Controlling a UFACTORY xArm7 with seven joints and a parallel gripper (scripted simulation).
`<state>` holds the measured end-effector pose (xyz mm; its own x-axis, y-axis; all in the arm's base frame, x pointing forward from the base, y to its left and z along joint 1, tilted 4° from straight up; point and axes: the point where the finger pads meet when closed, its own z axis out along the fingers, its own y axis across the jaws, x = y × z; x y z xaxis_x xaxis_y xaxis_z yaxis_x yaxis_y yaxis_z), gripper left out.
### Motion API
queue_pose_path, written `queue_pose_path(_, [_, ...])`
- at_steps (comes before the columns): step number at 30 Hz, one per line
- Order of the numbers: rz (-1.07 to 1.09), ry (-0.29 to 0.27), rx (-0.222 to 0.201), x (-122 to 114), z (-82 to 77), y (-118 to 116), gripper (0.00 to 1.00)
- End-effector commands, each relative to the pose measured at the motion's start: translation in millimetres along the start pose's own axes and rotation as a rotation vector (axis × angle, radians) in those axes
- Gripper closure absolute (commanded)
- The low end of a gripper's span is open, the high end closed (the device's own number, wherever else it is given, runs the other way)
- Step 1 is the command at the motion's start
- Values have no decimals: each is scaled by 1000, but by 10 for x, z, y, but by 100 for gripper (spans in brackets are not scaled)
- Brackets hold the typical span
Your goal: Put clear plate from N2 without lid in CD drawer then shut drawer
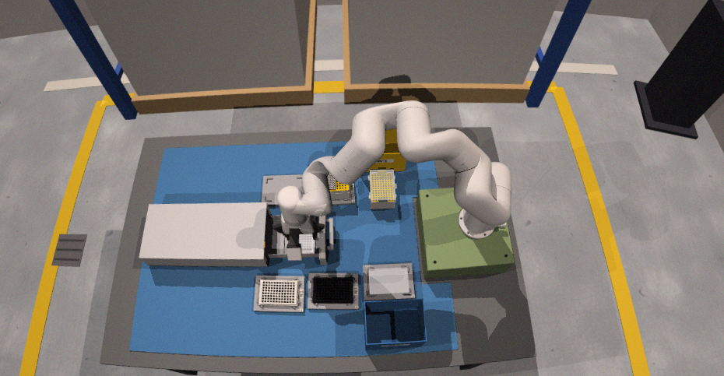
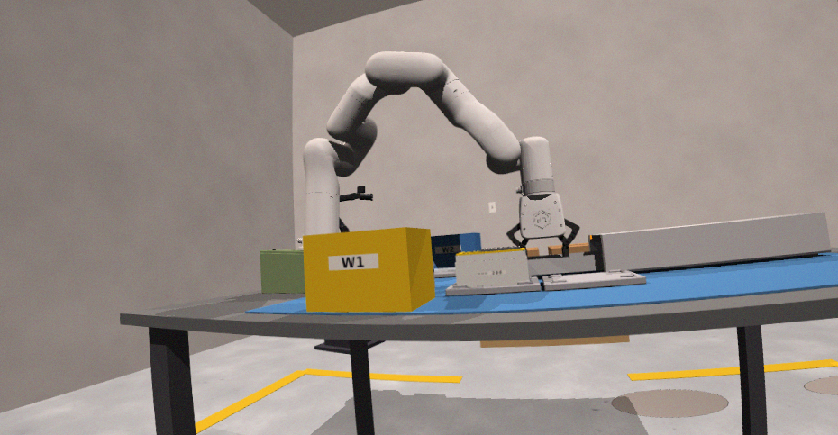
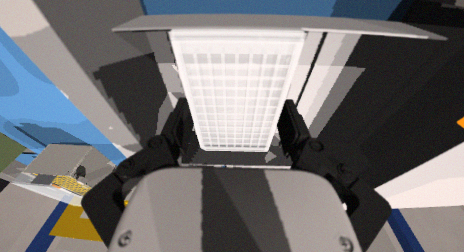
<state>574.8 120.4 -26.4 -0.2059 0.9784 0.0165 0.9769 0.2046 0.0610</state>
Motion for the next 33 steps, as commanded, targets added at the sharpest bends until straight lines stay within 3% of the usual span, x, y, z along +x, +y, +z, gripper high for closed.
queue_pose_path(1, [0, 0, -5, 0, -21, 20, 100])
queue_pose_path(19, [0, 0, -5, 0, -21, 20, 100])
queue_pose_path(20, [0, 0, -5, 0, -14, 20, 0])
queue_pose_path(33, [0, 0, -5, 0, -11, 20, 0])
